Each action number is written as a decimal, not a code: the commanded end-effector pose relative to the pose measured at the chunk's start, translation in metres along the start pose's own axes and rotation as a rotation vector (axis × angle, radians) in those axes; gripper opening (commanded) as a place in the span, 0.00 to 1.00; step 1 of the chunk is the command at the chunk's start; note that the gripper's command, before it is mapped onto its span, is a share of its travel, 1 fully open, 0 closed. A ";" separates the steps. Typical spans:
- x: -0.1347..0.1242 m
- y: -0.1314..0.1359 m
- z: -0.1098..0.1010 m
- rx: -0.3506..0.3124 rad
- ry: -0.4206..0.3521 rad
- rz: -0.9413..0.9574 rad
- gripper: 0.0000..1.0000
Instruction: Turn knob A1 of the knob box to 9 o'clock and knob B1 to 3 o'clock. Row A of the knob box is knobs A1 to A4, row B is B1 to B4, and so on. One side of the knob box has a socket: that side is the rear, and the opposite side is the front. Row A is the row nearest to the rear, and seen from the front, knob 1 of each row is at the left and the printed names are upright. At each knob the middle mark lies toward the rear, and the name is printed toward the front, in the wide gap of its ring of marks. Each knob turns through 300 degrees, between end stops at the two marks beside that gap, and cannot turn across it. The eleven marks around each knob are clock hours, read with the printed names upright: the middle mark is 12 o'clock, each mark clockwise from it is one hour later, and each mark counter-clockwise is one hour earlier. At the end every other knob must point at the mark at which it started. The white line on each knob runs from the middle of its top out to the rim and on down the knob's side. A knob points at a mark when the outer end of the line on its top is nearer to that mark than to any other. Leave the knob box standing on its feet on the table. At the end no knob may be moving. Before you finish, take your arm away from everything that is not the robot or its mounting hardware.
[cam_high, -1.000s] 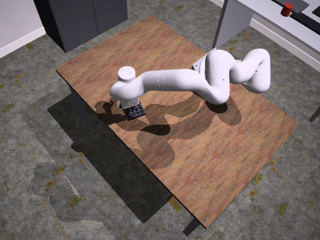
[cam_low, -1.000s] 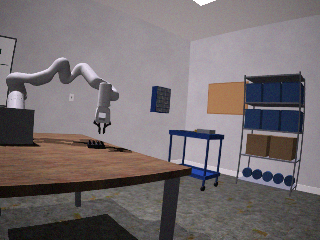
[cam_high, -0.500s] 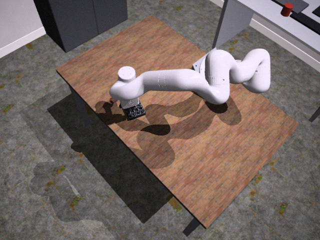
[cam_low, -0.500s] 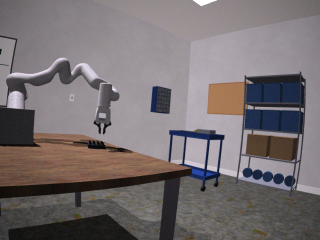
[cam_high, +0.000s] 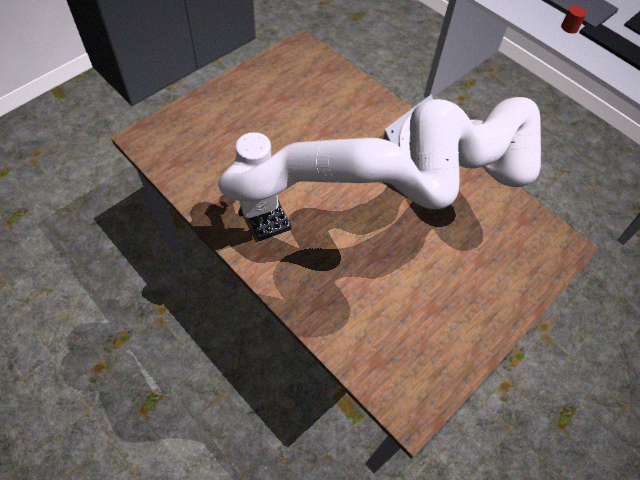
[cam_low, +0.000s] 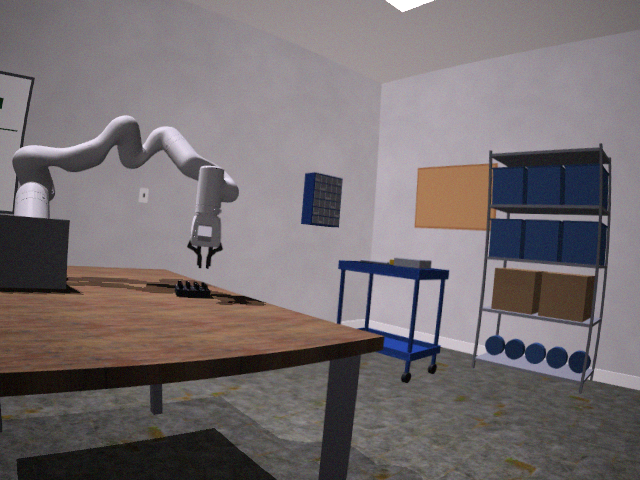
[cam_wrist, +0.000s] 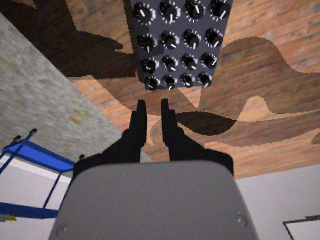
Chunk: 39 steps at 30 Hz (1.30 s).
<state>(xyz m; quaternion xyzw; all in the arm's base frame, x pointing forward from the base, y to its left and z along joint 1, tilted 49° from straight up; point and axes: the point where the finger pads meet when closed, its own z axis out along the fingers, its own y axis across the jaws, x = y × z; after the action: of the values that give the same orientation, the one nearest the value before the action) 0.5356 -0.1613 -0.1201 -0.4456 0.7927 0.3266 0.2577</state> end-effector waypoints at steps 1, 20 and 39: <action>0.000 -0.001 -0.001 0.002 0.000 -0.001 0.19; 0.000 -0.001 0.013 0.002 0.000 0.000 0.19; 0.000 -0.002 0.034 0.001 0.000 0.000 0.19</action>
<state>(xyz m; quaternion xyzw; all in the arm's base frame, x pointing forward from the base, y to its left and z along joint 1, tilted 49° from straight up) 0.5403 -0.1370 -0.1418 -0.4456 0.7927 0.3267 0.2576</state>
